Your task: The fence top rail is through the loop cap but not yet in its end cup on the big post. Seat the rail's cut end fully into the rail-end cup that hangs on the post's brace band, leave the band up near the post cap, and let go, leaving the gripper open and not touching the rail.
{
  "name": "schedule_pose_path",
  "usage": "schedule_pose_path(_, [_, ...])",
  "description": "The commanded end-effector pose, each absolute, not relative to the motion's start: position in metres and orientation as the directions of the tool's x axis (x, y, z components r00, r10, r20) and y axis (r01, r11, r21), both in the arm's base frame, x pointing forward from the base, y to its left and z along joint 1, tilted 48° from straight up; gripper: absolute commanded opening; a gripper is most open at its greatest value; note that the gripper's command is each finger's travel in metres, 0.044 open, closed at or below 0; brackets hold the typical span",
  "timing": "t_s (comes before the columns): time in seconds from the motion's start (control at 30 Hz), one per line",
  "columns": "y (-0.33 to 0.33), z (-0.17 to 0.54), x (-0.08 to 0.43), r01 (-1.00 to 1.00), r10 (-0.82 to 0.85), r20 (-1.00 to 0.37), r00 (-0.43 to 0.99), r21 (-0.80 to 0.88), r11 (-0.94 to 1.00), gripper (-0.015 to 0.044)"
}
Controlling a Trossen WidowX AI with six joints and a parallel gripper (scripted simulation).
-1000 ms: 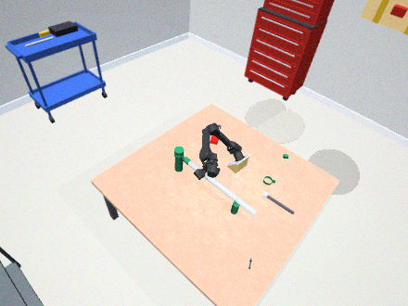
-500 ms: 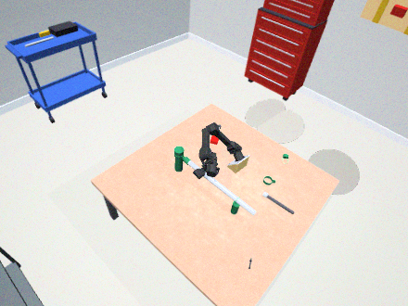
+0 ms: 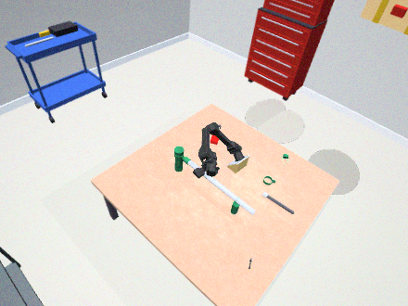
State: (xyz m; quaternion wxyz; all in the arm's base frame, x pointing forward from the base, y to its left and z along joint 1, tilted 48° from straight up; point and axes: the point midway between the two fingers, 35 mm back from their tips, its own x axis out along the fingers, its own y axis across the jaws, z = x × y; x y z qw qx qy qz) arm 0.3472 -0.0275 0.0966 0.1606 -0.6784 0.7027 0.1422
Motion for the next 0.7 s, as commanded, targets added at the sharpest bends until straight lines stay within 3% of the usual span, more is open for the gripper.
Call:
schedule_pose_path(0.0, [-0.028,0.1026,0.3478,-0.999,-0.911,-0.412,-0.013,-0.033,0.029,0.0])
schedule_pose_path(0.67, [-0.0331,0.1054,0.3473,-0.999,-0.911,-0.412,-0.013,-0.033,0.029,0.0])
